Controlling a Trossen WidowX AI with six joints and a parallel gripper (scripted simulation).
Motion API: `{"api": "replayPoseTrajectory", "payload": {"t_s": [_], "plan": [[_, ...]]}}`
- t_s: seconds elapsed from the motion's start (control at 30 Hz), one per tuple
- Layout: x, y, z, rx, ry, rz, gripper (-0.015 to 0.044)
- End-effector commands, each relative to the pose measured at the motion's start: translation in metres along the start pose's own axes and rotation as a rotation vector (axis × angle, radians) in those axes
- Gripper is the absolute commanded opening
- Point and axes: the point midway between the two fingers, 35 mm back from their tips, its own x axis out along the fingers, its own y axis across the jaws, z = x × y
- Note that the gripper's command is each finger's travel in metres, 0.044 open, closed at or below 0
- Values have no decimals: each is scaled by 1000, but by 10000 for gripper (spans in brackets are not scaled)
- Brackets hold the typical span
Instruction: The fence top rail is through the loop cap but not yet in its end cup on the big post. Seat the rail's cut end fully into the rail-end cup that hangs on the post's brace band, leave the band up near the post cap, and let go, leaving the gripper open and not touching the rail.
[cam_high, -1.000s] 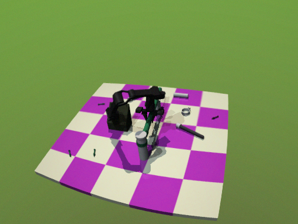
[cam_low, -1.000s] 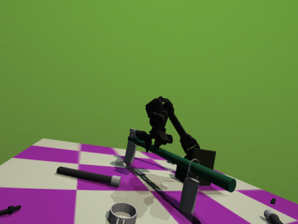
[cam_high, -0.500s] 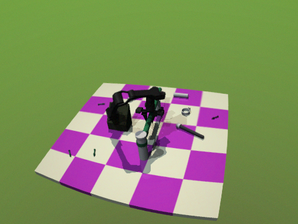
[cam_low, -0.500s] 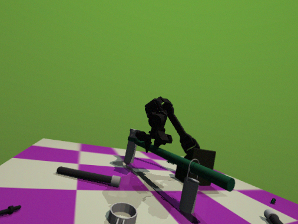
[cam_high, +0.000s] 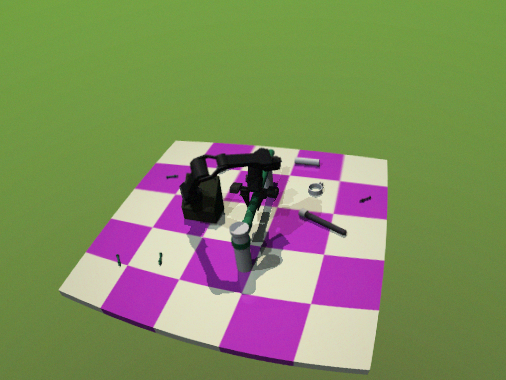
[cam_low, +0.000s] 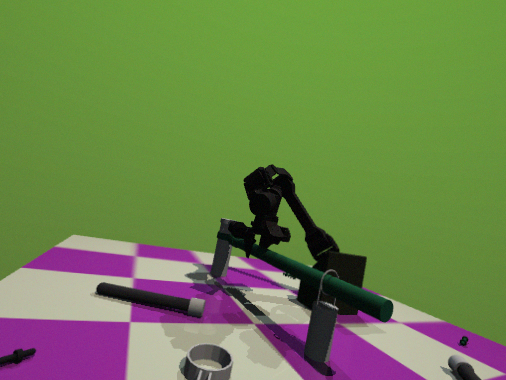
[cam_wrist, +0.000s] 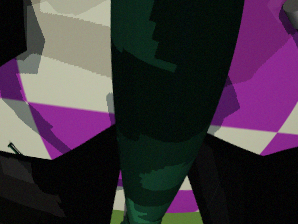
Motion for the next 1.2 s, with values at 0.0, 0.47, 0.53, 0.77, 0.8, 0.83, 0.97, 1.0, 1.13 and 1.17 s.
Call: {"api": "replayPoseTrajectory", "payload": {"t_s": [0.0, 0.47, 0.53, 0.77, 0.8, 0.83, 0.97, 1.0, 1.13, 1.17], "plan": [[-4, -3, -7, 5, 3, -17, 0], [-2, -4, -16, 5, 3, -17, 0], [-2, -4, -17, 5, 4, -17, 0], [-2, -4, -22, 5, 4, -17, 0], [-2, -3, -23, 5, 4, -17, 0], [3, -1, -16, 0, -3, 8, 0], [3, -1, -16, 0, -3, 8, 0], [3, -1, -16, 0, -3, 8, 0], [3, -1, -16, 0, -3, 8, 26], [3, -1, -16, 0, -3, 8, 53]]}}
